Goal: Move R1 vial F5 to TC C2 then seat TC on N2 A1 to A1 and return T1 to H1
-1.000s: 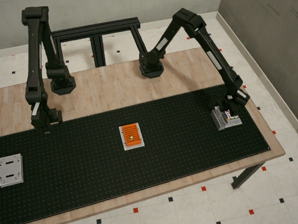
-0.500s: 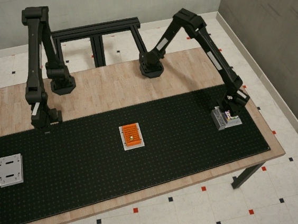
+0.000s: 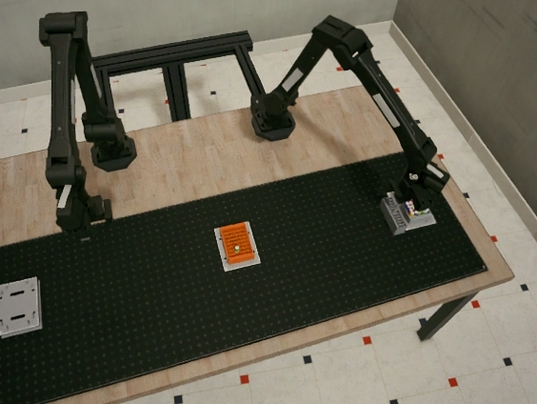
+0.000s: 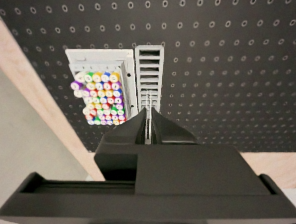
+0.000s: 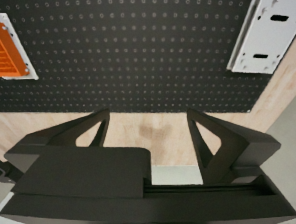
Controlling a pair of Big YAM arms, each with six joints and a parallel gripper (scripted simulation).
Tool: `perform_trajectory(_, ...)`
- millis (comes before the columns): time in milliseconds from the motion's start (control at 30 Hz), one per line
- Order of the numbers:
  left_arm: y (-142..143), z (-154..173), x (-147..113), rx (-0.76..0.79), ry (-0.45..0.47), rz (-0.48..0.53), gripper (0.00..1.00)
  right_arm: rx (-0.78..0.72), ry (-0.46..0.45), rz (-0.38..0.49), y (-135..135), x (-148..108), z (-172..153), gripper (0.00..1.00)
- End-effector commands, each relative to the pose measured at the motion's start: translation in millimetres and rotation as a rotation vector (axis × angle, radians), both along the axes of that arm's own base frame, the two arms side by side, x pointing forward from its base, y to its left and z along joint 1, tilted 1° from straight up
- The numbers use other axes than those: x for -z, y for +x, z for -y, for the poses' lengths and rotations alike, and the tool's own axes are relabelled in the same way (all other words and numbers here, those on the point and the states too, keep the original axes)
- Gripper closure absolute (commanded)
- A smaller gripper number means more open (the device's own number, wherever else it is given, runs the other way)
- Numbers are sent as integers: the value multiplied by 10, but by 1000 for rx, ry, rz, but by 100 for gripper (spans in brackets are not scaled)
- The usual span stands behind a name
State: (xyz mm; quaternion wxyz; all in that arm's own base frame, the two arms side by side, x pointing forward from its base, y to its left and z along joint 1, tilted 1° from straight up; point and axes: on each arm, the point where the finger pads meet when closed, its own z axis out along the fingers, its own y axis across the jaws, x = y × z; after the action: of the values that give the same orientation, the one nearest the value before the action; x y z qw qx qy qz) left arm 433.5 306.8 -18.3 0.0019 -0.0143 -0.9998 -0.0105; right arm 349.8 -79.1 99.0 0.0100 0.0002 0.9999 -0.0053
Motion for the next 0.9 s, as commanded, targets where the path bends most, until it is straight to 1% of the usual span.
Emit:
perform_trajectory(0, 2, -94, 38, -6, 7, 8, 93, -8, 4, -14, 6, -4, -3, 0)
perform_trajectory(167, -30, -71, 72, -6, 2, 1, 93, -8, 4, -14, 5, -4, -3, 0)
perform_trajectory(200, 38, -119, -23, -6, 14, 18, 93, -8, 4, -14, 5, -4, -3, 0)
perform_trajectory(333, 28, -111, 45, -6, 10, 12, 93, -8, 4, -14, 5, -4, -3, 0)
perform_trajectory(733, -38, -60, 121, -6, 0, -1, 93, -8, 4, -14, 5, -4, -3, 0)
perform_trajectory(767, 89, -152, -5, -6, 19, 26, 93, -8, 4, -14, 5, -4, -3, 0)
perform_trajectory(867, 116, -170, -4, -6, 23, 31, 93, -8, 4, -14, 5, -4, -3, 0)
